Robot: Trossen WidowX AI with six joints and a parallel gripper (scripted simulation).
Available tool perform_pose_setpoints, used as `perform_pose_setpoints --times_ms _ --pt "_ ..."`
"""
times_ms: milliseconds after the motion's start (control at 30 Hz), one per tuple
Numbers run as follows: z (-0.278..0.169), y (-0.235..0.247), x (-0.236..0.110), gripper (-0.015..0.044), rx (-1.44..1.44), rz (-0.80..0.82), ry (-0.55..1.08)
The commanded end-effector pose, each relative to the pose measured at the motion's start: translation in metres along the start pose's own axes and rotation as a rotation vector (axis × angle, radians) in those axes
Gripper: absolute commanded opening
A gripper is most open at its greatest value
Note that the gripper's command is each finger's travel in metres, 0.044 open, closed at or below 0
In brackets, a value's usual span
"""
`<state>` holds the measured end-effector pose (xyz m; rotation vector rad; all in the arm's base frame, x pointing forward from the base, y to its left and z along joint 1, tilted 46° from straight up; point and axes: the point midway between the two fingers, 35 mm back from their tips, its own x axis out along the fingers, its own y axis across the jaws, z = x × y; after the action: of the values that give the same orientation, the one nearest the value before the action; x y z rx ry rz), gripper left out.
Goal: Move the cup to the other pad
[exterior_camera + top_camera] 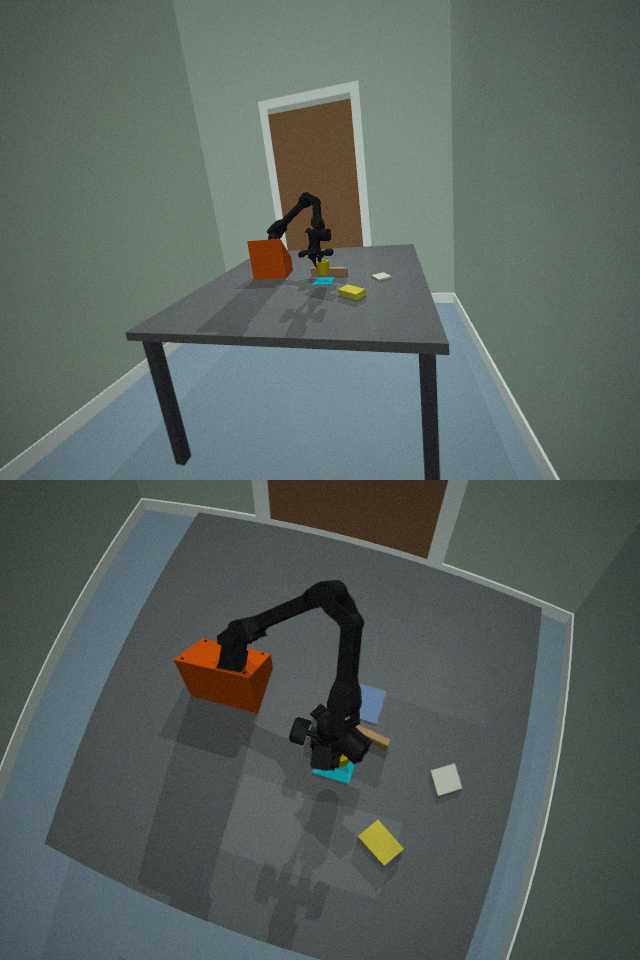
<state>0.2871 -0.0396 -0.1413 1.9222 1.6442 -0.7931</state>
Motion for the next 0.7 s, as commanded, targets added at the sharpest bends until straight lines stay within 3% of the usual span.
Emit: perform_pose_setpoints --times_ms 0,667 --pt "0.000 -0.003 0.009 0.0000 0.009 -0.006 0.007" --pt "0.000 -0.005 0.040 0.0000 0.009 -0.007 0.010"
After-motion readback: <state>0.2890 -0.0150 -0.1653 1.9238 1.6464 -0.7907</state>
